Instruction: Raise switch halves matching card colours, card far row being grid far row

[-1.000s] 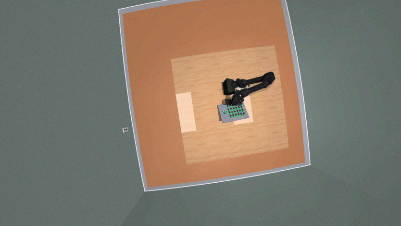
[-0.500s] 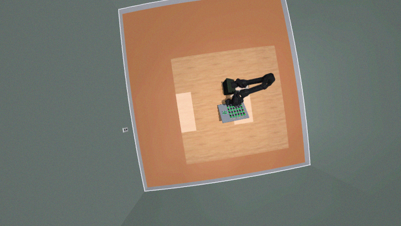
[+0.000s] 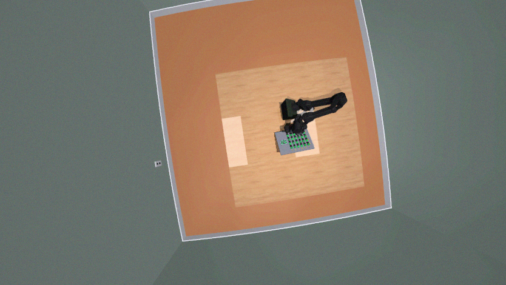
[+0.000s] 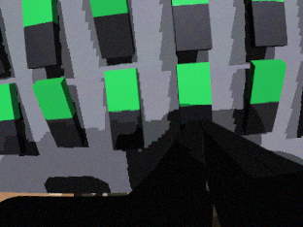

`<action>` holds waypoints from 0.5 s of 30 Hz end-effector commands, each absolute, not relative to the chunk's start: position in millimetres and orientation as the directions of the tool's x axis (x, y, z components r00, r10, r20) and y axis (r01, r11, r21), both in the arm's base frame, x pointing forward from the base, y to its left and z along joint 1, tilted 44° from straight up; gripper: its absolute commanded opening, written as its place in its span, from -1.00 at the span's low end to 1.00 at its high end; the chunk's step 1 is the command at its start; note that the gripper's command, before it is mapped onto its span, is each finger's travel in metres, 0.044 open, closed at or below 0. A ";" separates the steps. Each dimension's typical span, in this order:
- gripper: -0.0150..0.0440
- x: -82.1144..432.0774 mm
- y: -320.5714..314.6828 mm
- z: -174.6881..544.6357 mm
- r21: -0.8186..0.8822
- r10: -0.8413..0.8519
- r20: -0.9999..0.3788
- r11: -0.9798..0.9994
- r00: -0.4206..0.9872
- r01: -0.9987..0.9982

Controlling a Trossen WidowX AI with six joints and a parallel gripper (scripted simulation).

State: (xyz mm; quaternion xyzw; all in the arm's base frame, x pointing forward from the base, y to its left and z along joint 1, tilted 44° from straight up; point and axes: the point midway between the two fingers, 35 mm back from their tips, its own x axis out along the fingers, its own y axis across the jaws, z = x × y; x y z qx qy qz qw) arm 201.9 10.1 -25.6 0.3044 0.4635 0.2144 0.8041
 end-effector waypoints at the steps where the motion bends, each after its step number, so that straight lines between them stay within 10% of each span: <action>1: -0.49 201.7 10.4 -25.9 0.691 0.627 -0.615 0.721 0.478 -0.058; 15: -0.49 202.5 11.6 -27.1 0.691 0.627 -0.615 0.721 0.478 -0.058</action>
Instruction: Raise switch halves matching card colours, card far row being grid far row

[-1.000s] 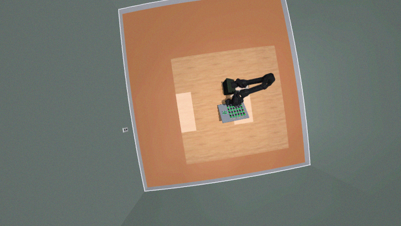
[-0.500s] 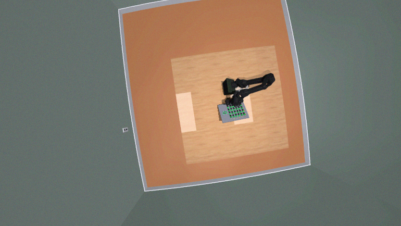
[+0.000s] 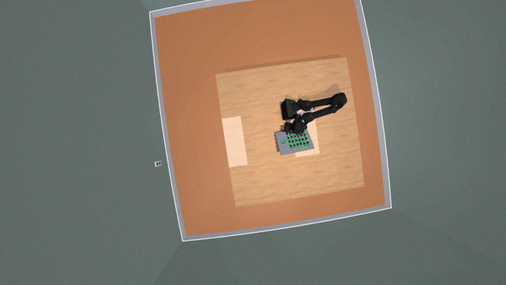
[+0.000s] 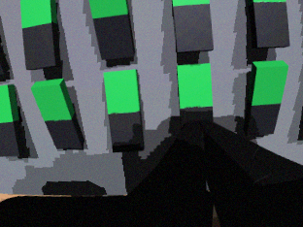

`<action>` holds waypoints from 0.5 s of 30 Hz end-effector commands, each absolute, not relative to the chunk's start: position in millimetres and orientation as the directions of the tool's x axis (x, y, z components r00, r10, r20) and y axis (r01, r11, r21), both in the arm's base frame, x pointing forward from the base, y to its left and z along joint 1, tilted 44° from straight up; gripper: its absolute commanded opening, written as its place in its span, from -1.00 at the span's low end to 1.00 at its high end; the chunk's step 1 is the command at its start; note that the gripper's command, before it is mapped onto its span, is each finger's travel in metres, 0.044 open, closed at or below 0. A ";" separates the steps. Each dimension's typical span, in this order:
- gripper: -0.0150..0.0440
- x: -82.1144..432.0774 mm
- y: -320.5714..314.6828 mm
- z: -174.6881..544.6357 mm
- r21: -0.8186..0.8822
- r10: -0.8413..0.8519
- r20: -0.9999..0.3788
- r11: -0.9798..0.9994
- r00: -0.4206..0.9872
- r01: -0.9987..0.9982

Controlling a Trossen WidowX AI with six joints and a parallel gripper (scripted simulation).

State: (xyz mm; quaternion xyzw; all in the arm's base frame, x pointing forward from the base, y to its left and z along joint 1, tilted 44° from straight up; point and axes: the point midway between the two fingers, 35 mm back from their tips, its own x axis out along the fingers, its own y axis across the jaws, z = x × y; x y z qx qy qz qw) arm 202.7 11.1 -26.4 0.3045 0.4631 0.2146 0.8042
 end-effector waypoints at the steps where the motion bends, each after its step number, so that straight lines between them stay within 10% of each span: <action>1: -0.49 202.6 11.7 -27.2 0.691 0.627 -0.615 0.721 0.478 -0.058; 15: -0.49 203.4 12.9 -28.3 0.691 0.627 -0.615 0.721 0.478 -0.058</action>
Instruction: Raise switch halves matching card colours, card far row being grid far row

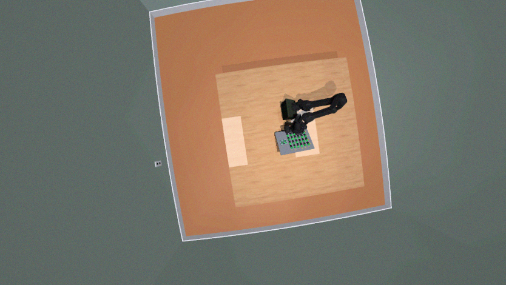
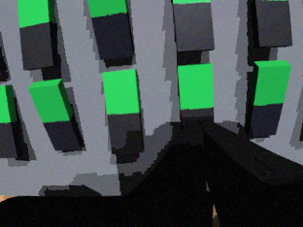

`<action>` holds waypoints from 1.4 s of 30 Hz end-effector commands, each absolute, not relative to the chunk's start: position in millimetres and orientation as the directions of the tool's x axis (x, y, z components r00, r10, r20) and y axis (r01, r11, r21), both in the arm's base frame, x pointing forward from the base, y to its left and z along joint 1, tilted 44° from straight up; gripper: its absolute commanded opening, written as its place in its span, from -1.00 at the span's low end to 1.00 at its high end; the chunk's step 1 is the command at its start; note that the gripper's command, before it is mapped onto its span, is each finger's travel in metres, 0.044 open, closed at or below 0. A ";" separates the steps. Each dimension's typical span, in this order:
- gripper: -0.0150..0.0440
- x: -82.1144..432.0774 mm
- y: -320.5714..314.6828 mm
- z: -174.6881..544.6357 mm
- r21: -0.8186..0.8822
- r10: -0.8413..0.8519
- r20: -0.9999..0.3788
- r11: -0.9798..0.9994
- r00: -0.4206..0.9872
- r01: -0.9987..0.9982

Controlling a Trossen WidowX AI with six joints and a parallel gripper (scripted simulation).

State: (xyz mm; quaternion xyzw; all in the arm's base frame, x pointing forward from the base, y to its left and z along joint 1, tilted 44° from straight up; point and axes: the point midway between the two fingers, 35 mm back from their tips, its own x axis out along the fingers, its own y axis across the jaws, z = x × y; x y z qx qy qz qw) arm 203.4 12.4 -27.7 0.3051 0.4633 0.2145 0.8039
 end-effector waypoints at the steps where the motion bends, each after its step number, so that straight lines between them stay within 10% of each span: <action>1: -0.49 203.5 13.0 -28.4 0.691 0.627 -0.615 0.721 0.478 -0.058; 42: -0.49 233.5 -40.6 51.5 0.689 0.634 -0.626 0.722 0.455 -0.058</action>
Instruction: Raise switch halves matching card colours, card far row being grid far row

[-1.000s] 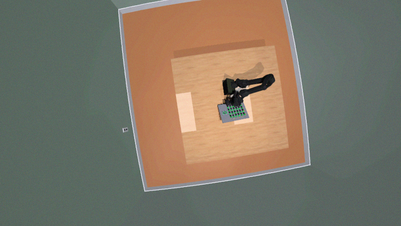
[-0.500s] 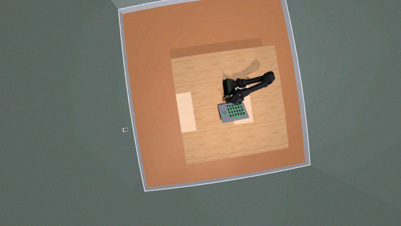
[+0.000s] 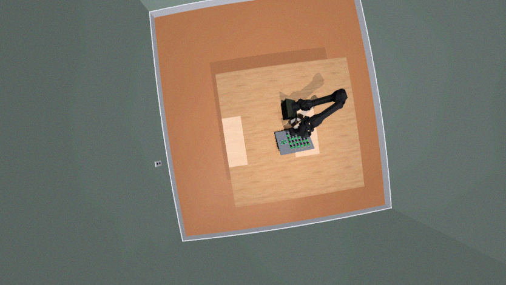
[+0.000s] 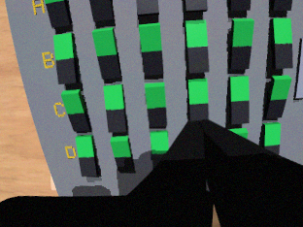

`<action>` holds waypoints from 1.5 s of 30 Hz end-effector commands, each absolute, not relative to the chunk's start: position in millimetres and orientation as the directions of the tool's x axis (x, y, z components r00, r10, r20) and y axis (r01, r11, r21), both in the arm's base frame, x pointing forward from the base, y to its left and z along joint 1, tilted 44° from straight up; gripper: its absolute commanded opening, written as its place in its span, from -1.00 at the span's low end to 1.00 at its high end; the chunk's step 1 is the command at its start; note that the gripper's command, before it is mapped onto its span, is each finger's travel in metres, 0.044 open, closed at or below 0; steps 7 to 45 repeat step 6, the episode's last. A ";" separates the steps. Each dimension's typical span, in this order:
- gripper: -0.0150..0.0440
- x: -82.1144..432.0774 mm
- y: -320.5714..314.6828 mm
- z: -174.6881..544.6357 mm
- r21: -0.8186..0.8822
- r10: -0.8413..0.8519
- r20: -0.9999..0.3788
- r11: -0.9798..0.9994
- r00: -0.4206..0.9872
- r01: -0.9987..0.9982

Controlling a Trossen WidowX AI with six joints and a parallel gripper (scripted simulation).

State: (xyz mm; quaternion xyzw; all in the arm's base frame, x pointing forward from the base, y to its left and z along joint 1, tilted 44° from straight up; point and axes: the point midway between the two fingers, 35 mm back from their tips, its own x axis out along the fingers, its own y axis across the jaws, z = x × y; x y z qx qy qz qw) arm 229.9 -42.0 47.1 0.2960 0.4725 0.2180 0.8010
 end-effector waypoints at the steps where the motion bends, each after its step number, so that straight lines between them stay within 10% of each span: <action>1: -0.49 233.5 -40.6 51.5 0.689 0.634 -0.626 0.722 0.455 -0.058; 45: -0.49 233.5 -40.6 51.5 0.689 0.634 -0.626 0.722 0.455 -0.058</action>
